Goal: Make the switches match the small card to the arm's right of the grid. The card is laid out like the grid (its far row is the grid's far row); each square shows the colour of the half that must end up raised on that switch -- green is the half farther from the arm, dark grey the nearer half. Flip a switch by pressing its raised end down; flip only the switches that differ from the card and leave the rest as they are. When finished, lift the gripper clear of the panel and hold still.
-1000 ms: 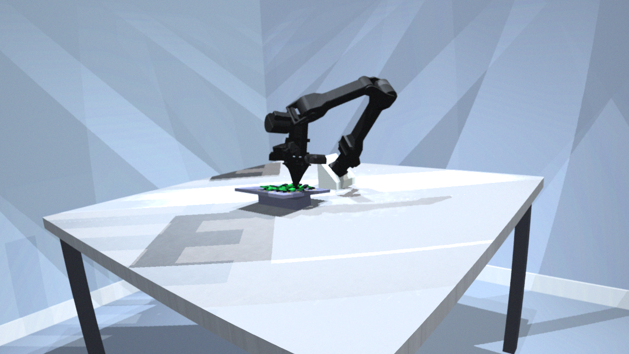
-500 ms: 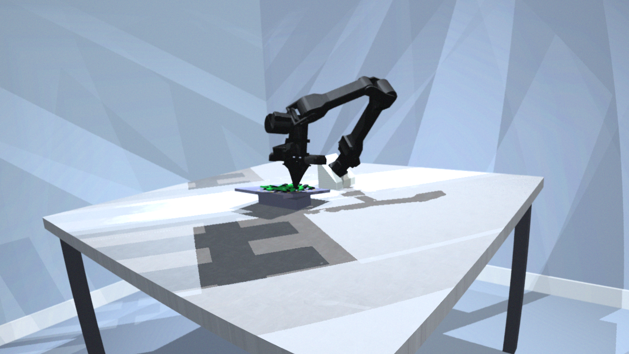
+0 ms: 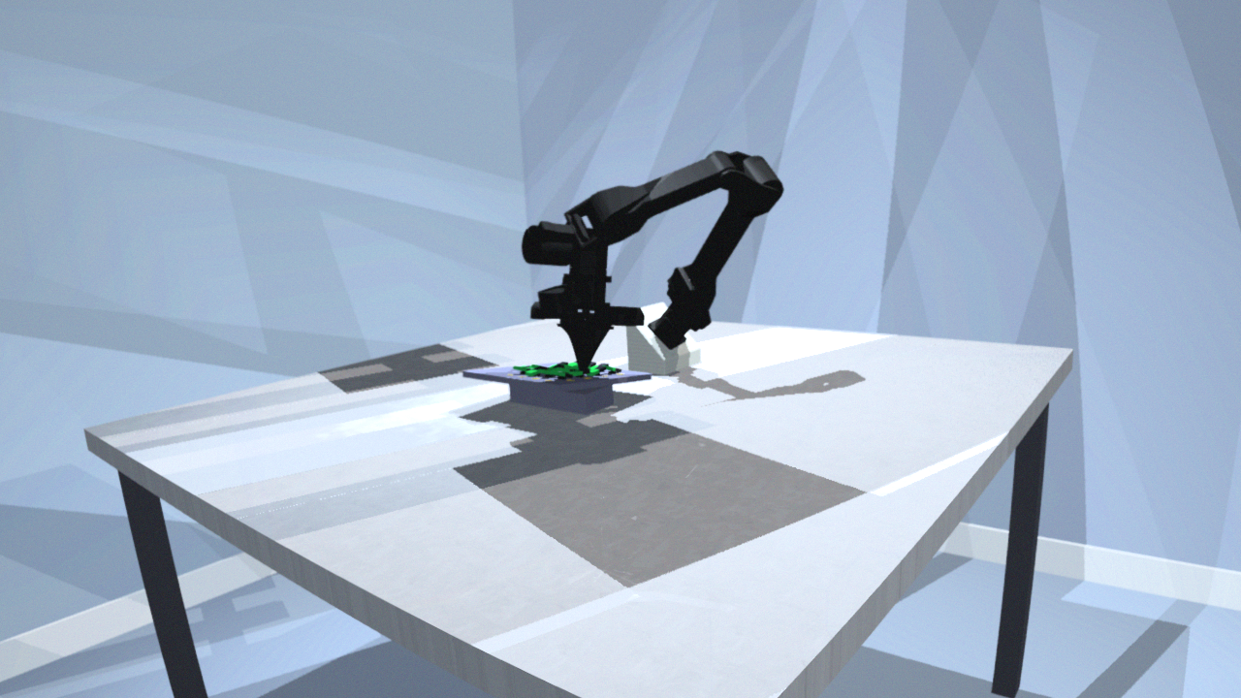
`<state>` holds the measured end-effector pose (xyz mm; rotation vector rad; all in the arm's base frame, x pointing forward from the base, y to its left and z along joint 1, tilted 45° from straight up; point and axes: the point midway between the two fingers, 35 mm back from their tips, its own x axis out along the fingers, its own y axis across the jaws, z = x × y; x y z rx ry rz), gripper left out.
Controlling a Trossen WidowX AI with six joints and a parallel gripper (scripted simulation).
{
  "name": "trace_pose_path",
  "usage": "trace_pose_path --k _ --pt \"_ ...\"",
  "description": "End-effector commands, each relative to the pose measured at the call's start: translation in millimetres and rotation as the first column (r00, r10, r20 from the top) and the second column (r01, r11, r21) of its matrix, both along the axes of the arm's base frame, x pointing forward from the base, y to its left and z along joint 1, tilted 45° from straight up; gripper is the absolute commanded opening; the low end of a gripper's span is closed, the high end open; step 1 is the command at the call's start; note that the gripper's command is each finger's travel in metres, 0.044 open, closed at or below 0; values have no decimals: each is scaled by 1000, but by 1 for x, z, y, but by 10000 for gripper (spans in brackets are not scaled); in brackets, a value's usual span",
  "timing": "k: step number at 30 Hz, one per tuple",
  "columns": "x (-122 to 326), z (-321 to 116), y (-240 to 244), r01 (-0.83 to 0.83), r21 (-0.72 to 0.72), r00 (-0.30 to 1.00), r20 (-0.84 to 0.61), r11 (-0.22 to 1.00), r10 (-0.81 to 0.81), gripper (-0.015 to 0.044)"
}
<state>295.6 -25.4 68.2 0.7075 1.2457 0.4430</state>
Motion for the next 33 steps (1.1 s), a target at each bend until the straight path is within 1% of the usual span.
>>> trace_pose_path --k 1,10,15,19,24,28,31,33 --pt "0 -1 2 0 6 1000 -1 1000 0 0" --pt "0 0 -1 -1 -1 1000 0 1000 1 0" --pt "-12 38 -37 -15 4 1000 -19 1000 15 0" --pt "-15 44 -42 -18 7 1000 -21 1000 18 0" --pt "-38 22 -56 -18 6 1000 -22 1000 18 0" --pt "-37 20 -54 -19 6 1000 -24 1000 19 0" --pt "-29 0 -35 -35 9 999 -38 999 35 0" --pt "-28 -2 -33 -36 9 999 -39 999 37 0"
